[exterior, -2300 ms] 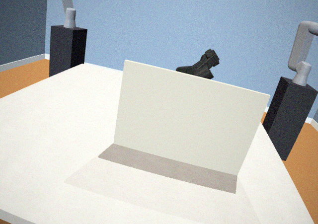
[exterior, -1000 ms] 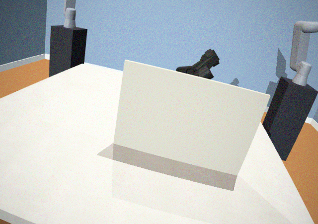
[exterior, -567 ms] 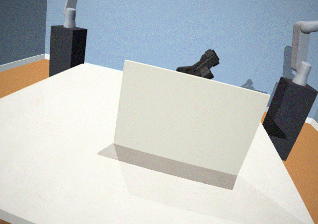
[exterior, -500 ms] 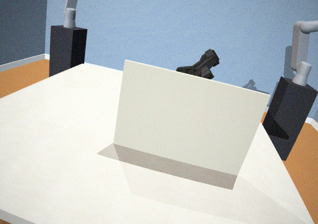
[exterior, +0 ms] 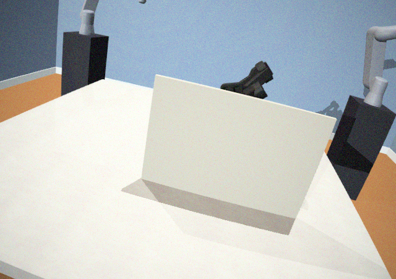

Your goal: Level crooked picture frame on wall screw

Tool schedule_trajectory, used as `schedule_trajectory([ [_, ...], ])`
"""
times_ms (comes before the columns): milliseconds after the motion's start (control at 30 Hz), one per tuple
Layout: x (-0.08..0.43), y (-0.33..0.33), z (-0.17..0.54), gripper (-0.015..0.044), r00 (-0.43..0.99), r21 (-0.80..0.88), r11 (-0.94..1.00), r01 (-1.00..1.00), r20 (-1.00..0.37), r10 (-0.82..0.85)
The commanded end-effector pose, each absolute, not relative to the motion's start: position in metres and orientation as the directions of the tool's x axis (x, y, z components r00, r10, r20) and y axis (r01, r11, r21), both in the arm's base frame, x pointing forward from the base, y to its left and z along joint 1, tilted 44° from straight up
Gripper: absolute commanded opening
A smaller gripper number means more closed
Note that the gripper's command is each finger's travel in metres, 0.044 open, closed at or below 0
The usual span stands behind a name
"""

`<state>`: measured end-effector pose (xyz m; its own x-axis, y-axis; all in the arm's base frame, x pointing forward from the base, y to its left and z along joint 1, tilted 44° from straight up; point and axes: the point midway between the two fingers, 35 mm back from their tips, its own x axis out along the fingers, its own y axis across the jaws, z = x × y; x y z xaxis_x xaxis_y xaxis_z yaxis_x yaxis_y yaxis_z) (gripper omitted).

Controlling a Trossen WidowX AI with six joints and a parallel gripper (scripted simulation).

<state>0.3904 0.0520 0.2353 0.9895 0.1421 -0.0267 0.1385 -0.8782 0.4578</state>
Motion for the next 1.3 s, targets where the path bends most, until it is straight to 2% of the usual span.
schedule_trajectory([
  [0,0.391,0.0494,0.2457,0.0,0.992,0.461,-0.879,0.117,-0.004,0.13],
  [1267,0.3906,0.0528,0.2442,0.0,0.992,0.461,-0.88,0.117,-0.004,0.13],
])
